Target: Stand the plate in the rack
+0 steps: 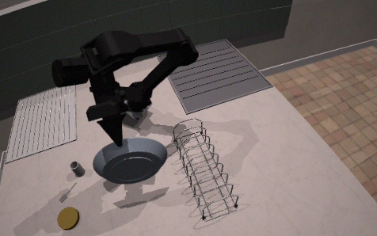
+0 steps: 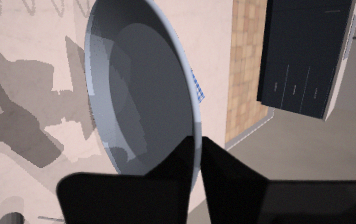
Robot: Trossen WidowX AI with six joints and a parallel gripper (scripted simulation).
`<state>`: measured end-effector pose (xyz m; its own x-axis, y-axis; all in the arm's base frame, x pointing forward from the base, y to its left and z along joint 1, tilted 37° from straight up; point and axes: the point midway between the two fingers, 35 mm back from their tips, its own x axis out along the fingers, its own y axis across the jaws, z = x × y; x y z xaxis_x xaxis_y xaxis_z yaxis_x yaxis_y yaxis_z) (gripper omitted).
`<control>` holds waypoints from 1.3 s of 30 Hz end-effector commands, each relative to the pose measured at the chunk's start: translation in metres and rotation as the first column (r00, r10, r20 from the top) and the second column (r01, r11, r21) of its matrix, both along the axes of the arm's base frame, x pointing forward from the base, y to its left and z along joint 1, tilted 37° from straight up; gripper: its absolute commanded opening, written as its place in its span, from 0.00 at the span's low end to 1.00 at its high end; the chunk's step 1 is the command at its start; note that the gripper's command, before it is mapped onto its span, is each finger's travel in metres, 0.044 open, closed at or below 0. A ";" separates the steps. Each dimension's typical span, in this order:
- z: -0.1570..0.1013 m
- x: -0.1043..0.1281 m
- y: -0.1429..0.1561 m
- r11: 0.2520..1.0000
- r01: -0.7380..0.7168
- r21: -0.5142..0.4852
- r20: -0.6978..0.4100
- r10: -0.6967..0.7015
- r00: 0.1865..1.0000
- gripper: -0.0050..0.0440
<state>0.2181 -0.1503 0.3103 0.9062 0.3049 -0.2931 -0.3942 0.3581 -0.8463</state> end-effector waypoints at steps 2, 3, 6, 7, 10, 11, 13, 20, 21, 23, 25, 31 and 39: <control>0.012 -0.014 0.019 1.000 0.001 -0.017 0.020 -0.001 1.000 0.10; 0.013 -0.015 0.021 1.000 0.001 -0.018 0.021 -0.001 1.000 0.10; 0.013 -0.016 0.023 1.000 0.001 -0.019 0.021 -0.001 1.000 0.10; 0.012 -0.015 0.022 1.000 0.000 -0.018 0.018 0.000 1.000 0.10; 0.009 -0.011 0.019 1.000 -0.002 -0.014 0.006 0.002 1.000 0.10; 0.009 -0.011 0.019 1.000 -0.002 -0.014 0.006 0.002 1.000 0.10; 0.009 -0.011 0.019 1.000 -0.002 -0.014 0.006 0.002 1.000 0.10; 0.009 -0.011 0.019 1.000 -0.002 -0.014 0.006 0.002 1.000 0.10; 0.009 -0.011 0.019 1.000 -0.002 -0.014 0.006 0.002 1.000 0.10; 0.009 -0.011 0.019 1.000 -0.002 -0.014 0.006 0.002 1.000 0.10; 0.009 -0.011 0.019 1.000 -0.002 -0.014 0.006 0.002 1.000 0.10; 0.009 -0.011 0.019 1.000 -0.002 -0.014 0.006 0.002 1.000 0.10; 0.011 -0.008 0.033 0.999 -0.022 -0.027 -0.027 0.022 0.999 0.10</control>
